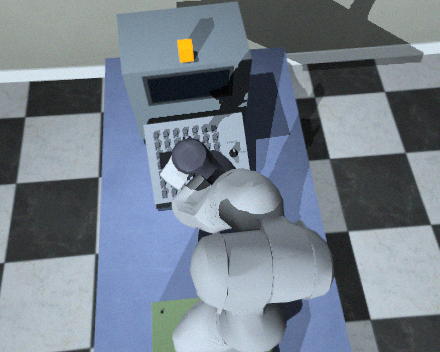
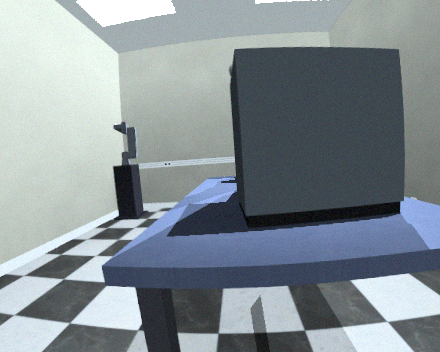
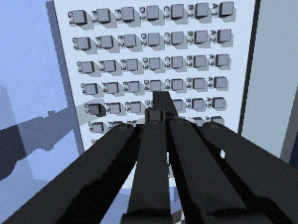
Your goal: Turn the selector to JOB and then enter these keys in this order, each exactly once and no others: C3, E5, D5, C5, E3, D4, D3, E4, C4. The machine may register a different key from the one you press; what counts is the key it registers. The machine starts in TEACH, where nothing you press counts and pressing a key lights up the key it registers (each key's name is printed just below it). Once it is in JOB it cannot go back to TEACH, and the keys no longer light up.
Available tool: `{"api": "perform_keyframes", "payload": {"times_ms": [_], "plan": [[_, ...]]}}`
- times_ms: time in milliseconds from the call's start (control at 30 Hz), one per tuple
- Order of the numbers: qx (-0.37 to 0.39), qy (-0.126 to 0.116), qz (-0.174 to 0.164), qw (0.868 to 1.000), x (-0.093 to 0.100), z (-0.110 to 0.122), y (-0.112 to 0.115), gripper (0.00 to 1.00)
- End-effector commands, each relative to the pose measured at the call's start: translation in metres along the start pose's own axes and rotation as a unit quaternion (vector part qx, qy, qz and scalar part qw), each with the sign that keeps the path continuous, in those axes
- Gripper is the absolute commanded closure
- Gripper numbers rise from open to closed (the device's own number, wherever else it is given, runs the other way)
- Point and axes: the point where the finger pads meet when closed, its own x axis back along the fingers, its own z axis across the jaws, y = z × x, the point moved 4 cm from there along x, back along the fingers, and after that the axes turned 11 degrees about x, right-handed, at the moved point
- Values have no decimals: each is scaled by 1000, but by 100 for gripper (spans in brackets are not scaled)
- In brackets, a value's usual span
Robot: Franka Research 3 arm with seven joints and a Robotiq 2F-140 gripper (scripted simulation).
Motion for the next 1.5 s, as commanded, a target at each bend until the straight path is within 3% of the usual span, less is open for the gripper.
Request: {"api": "perform_keyframes", "payload": {"times_ms": [0, 533, 633, 767, 1467], "plan": [[18, -6, 1, 1000, 0, 0, 2, 90], [18, -6, 1, 1000, -2, 0, 2, 90], [18, -6, 1, 1000, -19, 0, 2, 90], [18, -6, 1, 1000, -60, -1, 2, 90], [18, -6, 1, 1000, -75, -1, 2, 90]]}}
